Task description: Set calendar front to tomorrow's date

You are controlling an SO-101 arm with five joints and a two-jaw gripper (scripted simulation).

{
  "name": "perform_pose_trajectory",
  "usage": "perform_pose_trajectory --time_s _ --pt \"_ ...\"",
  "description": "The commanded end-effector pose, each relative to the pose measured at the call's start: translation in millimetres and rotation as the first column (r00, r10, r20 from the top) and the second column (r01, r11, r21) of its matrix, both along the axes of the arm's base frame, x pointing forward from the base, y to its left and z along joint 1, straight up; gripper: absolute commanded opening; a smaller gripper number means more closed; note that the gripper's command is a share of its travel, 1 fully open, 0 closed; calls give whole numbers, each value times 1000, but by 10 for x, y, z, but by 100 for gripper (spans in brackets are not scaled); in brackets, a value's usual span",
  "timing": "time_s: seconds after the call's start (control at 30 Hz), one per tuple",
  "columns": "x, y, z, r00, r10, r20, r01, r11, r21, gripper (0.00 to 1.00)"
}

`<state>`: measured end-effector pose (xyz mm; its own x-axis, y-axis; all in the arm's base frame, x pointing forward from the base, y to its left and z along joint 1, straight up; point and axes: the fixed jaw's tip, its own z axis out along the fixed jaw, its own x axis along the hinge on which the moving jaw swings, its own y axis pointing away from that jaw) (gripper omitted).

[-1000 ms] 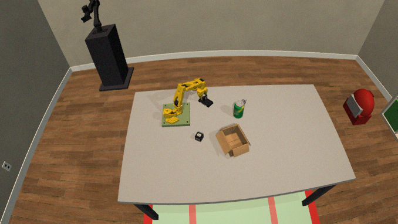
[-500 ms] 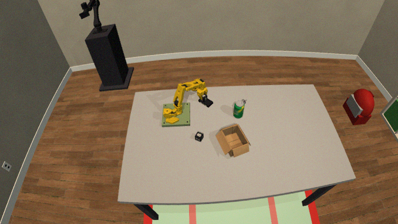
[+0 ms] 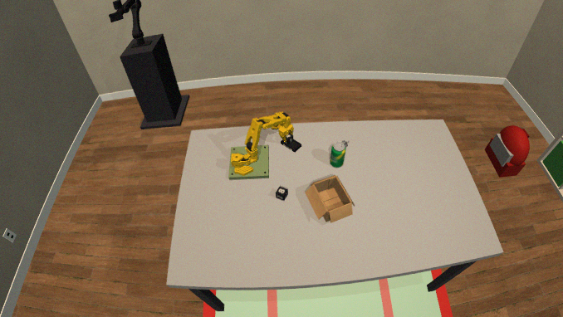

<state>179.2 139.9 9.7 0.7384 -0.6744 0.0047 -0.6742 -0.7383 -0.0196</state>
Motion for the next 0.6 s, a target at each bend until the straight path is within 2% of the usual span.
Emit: perform_pose_trajectory --time_s 0.0,0.1,0.37,0.57 --pt "-19 -41 -55 1000 -1 -21 1 1000 -14 0" --pt "-19 -41 -55 1000 -1 -21 1 1000 -14 3" --pt "-19 -41 -55 1000 -1 -21 1 1000 -14 23" --pt "-19 -41 -55 1000 -1 -21 1 1000 -14 24"
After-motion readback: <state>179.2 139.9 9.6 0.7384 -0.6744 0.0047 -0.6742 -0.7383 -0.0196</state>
